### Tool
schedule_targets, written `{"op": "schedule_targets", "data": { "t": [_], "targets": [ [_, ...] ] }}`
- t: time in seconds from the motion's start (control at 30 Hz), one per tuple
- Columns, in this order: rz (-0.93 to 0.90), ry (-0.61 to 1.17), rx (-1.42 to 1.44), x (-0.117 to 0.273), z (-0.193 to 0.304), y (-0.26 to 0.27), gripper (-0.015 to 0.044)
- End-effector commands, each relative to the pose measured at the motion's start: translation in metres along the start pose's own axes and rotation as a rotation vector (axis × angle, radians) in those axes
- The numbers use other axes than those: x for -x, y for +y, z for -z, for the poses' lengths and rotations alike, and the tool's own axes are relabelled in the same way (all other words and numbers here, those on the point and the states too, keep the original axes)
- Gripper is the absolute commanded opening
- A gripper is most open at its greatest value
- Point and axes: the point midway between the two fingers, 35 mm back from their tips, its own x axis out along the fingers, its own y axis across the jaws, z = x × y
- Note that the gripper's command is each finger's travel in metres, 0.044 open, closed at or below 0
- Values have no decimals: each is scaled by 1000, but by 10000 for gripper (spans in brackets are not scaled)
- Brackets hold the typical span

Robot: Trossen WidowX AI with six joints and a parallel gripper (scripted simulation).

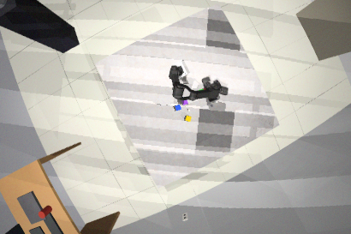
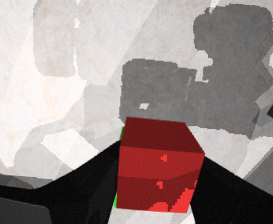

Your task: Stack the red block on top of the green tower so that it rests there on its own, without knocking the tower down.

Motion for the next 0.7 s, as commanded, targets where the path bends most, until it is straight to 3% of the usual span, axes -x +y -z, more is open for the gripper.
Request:
{"op": "schedule_targets", "data": {
  "t": [0.0,0.17,0.43,0.67],
  "targets": [
    [-3,-6,-8,21,-1,-1,0],
    [-3,-6,-8,46,-1,0,0],
    [-3,-6,-8,47,1,0,0],
    [-4,-4,-7,47,32,2,0]
  ]
}}
